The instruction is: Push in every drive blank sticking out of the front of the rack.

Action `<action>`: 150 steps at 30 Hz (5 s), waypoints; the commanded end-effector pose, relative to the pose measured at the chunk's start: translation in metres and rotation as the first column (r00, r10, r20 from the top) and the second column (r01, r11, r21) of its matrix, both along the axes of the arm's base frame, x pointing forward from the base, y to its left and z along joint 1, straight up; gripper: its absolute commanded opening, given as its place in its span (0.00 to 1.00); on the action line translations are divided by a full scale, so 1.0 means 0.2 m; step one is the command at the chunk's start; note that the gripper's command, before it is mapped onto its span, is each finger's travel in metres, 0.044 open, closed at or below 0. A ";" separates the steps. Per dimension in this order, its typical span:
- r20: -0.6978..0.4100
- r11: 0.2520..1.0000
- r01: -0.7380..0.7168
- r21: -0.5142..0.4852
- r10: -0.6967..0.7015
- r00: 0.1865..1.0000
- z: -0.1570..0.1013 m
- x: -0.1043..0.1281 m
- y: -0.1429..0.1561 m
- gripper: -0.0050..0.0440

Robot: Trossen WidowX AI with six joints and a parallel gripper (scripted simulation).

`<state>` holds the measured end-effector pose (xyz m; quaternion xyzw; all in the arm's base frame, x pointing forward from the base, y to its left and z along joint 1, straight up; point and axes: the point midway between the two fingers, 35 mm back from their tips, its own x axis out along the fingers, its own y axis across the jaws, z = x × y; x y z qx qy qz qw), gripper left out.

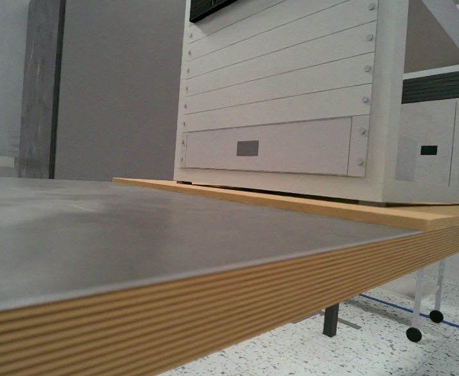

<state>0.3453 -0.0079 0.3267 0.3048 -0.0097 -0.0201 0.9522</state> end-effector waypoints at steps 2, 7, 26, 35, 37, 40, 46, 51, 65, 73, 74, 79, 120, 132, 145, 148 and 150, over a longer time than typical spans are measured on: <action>0.020 0.985 -0.011 -0.174 0.015 1.000 0.02 -0.06 0.02 0.00; 0.019 0.946 -0.015 -0.323 0.022 1.000 0.01 -0.09 0.02 0.00; 0.019 0.821 -0.015 -0.570 0.032 0.999 -0.02 -0.15 0.04 0.00; 0.019 0.813 -0.015 -0.581 0.032 0.999 -0.02 -0.15 0.04 0.00; 0.019 0.813 -0.015 -0.582 0.032 0.999 -0.02 -0.15 0.04 0.00; 0.019 0.812 -0.015 -0.583 0.032 0.999 -0.02 -0.15 0.04 0.00; 0.018 0.802 -0.014 -0.597 0.031 0.999 -0.02 -0.15 0.04 0.00; 0.016 0.781 -0.011 -0.624 0.027 1.000 -0.02 -0.15 0.04 0.00; 0.002 0.614 -0.001 -0.790 0.004 1.000 0.00 -0.15 0.03 0.00; -0.011 0.395 -0.002 -0.919 -0.022 1.000 0.01 -0.15 0.02 0.00; -0.013 0.362 -0.003 -0.932 -0.025 1.000 0.01 -0.15 0.02 0.00; -0.020 0.187 -0.011 -0.982 -0.045 0.999 0.02 -0.16 0.01 0.00; -0.035 -0.568 -0.101 -0.817 -0.126 0.991 0.07 -0.17 -0.02 0.00; -0.035 -0.571 -0.101 -0.815 -0.126 0.991 0.07 -0.17 -0.02 0.00; -0.035 -0.571 -0.101 -0.815 -0.126 0.991 0.07 -0.17 -0.02 0.00; -0.035 -0.571 -0.101 -0.815 -0.126 0.991 0.07 -0.17 -0.02 0.00; -0.035 -0.571 -0.101 -0.815 -0.126 0.991 0.07 -0.17 -0.02 0.00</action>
